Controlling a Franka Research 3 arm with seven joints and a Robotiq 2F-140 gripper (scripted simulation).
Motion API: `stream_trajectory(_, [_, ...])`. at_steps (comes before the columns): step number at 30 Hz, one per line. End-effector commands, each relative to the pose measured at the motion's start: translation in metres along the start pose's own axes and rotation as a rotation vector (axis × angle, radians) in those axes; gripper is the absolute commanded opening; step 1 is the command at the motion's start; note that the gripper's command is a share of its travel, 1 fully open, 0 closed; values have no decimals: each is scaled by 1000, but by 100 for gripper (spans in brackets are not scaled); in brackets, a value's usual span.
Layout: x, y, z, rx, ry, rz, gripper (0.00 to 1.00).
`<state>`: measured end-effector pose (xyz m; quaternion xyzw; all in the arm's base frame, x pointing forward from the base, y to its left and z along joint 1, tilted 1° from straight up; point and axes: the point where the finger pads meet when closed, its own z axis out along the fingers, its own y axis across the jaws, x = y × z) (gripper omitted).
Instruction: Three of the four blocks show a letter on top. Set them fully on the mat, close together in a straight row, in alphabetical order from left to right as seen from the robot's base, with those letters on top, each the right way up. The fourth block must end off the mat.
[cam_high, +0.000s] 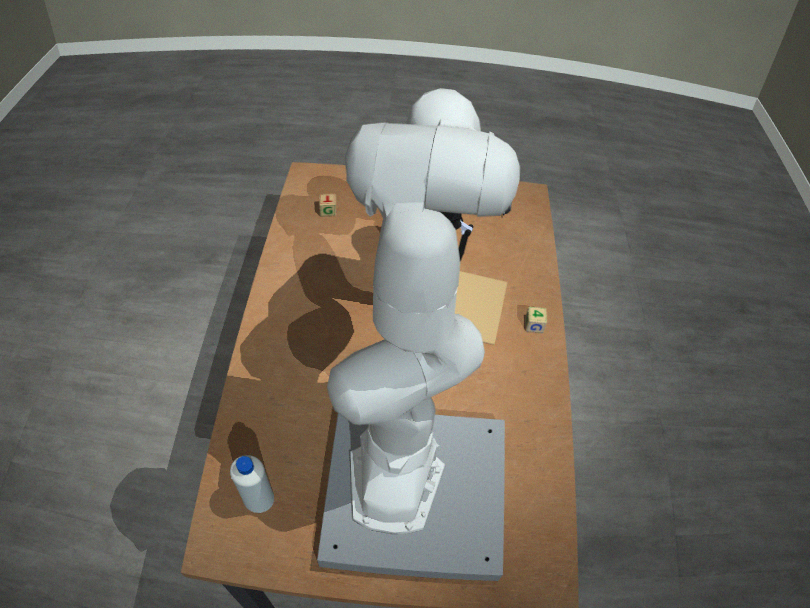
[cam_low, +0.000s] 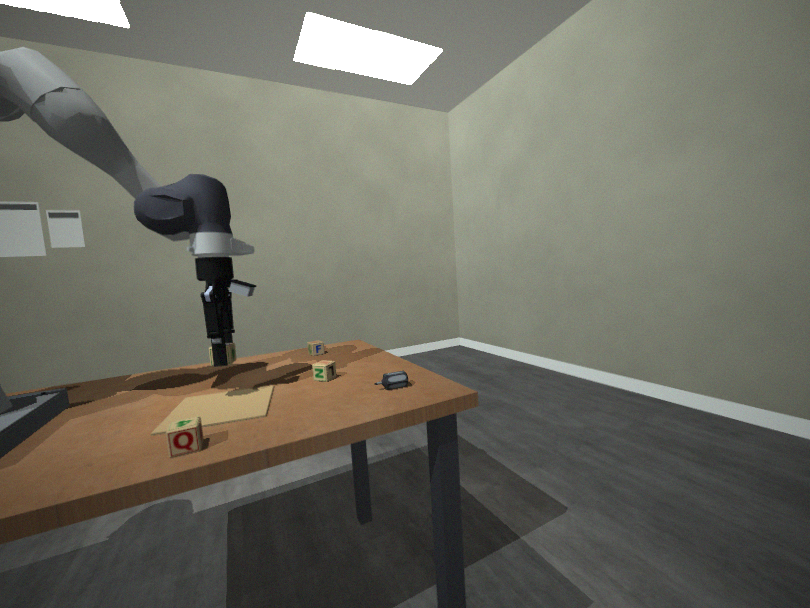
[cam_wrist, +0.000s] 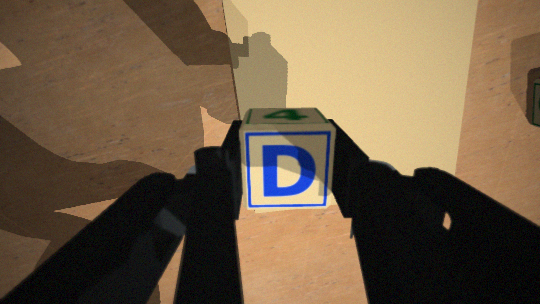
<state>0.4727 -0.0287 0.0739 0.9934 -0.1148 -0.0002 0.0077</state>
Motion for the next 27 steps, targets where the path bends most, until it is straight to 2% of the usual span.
stream_trajectory(1, [3, -3, 13, 9, 9, -25, 33])
stream_trajectory(11, [4, -3, 60, 9, 9, -25, 33])
stream_trajectory(19, [4, -3, 73, 9, 9, -25, 33])
stream_trajectory(27, [4, -3, 74, 9, 9, -25, 33])
